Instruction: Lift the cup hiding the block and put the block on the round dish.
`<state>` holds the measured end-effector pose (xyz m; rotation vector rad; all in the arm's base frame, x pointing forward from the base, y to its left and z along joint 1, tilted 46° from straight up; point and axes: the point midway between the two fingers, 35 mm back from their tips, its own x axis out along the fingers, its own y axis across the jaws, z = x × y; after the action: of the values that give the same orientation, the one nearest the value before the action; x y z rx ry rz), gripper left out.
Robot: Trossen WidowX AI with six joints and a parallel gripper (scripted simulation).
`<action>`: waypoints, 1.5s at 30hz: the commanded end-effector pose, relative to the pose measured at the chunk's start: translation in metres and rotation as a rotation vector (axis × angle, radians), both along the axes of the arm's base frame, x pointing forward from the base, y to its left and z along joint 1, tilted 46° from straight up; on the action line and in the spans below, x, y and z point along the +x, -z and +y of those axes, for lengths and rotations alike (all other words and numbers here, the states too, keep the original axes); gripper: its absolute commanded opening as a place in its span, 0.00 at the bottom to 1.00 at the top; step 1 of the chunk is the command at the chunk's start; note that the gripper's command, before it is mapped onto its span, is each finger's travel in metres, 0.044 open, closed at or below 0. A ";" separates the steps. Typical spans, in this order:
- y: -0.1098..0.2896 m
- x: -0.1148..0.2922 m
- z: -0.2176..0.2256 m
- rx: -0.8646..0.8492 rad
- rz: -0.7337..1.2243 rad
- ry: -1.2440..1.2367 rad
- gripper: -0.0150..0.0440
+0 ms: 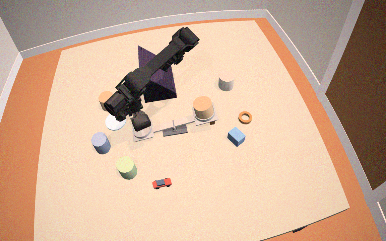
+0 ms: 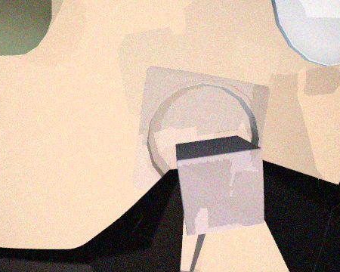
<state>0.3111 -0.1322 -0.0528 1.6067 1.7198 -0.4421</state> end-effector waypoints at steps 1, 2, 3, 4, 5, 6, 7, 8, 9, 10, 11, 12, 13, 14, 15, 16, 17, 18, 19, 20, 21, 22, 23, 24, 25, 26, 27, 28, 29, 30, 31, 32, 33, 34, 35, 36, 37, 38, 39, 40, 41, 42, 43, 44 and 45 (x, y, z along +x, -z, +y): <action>-0.019 -0.002 -0.017 -0.004 -0.003 -0.005 0.25; -0.023 -0.003 -0.021 -0.004 -0.002 -0.004 0.25; -0.027 -0.004 -0.025 -0.004 -0.002 -0.004 0.25; -0.030 -0.005 -0.027 -0.003 -0.001 -0.004 0.25; -0.031 -0.005 -0.028 -0.003 -0.001 -0.004 0.25; -0.031 -0.005 -0.028 -0.003 -0.001 -0.004 0.25; -0.028 -0.006 -0.029 -0.004 -0.001 -0.004 0.25; -0.022 -0.010 -0.032 -0.005 -0.001 -0.003 0.25; -0.011 -0.016 -0.038 -0.007 -0.001 -0.003 0.25; 0.002 -0.024 -0.044 -0.010 0.000 -0.003 0.25; 0.015 -0.032 -0.050 -0.011 0.000 -0.002 0.25; 0.028 -0.041 -0.055 -0.013 0.000 -0.002 0.25; 0.040 -0.050 -0.059 -0.014 0.001 -0.002 0.25; 0.052 -0.059 -0.063 -0.014 0.001 -0.002 0.25; 0.065 -0.069 -0.066 -0.014 0.001 -0.003 0.25; 0.077 -0.079 -0.068 -0.013 0.001 -0.003 0.25; 0.086 -0.087 -0.070 -0.012 0.001 -0.003 0.25; 0.092 -0.092 -0.070 -0.012 0.001 -0.004 0.25; 0.094 -0.094 -0.071 -0.011 0.001 -0.004 0.25; 0.094 -0.094 -0.071 -0.011 0.001 -0.004 0.25; 0.094 -0.094 -0.071 -0.011 0.001 -0.004 0.25; 0.094 -0.094 -0.071 -0.011 0.001 -0.004 0.25; 0.094 -0.094 -0.071 -0.011 0.001 -0.004 0.25; 0.094 -0.094 -0.071 -0.011 0.001 -0.004 0.25; 0.095 -0.094 -0.070 -0.011 0.001 -0.004 0.25; 0.096 -0.094 -0.069 -0.011 0.001 -0.004 0.25; 0.098 -0.094 -0.067 -0.011 0.001 -0.004 0.25; 0.101 -0.093 -0.064 -0.011 0.001 -0.004 0.25; 0.104 -0.093 -0.061 -0.011 0.001 -0.004 0.25; 0.108 -0.093 -0.058 -0.011 0.000 -0.004 0.25; 0.112 -0.092 -0.053 -0.011 0.000 -0.004 0.25; 0.117 -0.092 -0.048 -0.011 0.000 -0.004 0.25; 0.120 -0.092 -0.045 -0.010 0.000 -0.004 0.25; 0.122 -0.092 -0.043 -0.010 0.000 -0.004 0.25; 0.123 -0.092 -0.041 -0.010 0.000 -0.004 0.25; 0.124 -0.092 -0.041 -0.010 0.000 -0.004 0.25; 0.124 -0.092 -0.041 -0.010 0.000 -0.004 0.25; 0.124 -0.092 -0.041 -0.010 0.000 -0.004 0.25; 0.124 -0.092 -0.041 -0.010 0.000 -0.004 0.25; 0.124 -0.092 -0.040 -0.010 0.000 -0.004 0.25; 0.125 -0.092 -0.040 -0.010 0.000 -0.004 0.25; 0.125 -0.092 -0.039 -0.010 0.000 -0.004 0.25; 0.126 -0.092 -0.038 -0.010 0.000 -0.004 0.25; 0.127 -0.092 -0.037 -0.010 0.000 -0.004 0.25; 0.128 -0.092 -0.036 -0.010 0.000 -0.004 0.25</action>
<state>0.2200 -0.1733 -0.1778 1.5879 1.7133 -0.4461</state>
